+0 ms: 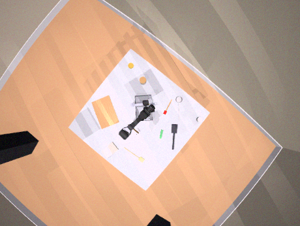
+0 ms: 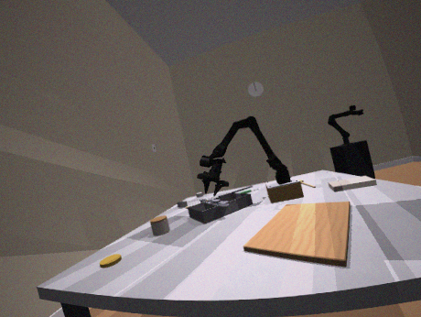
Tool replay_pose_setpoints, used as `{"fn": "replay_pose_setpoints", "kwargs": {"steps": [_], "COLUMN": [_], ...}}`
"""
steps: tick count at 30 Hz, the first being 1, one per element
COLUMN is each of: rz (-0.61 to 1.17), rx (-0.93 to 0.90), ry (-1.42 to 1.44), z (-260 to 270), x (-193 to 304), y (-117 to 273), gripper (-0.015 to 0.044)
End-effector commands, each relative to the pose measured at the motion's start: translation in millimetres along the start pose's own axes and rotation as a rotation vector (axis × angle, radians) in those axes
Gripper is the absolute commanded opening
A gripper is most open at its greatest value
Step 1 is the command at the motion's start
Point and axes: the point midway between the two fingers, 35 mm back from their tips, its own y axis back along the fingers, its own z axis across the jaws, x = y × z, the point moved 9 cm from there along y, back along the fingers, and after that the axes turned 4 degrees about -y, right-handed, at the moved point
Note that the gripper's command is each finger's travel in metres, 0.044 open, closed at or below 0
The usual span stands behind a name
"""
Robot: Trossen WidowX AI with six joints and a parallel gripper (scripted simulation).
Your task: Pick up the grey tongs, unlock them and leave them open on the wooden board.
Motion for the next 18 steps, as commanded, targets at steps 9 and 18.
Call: {"fn": "replay_pose_setpoints", "kwargs": {"steps": [9,18], "rz": [0.021,0.021], "rx": [-0.008,-0.008], "ry": [-0.037,-0.037], "z": [-4.6,-4.0], "x": [-2.5,-3.0], "y": [2.8,-5.8], "gripper": [0.0260,0.0260]}}
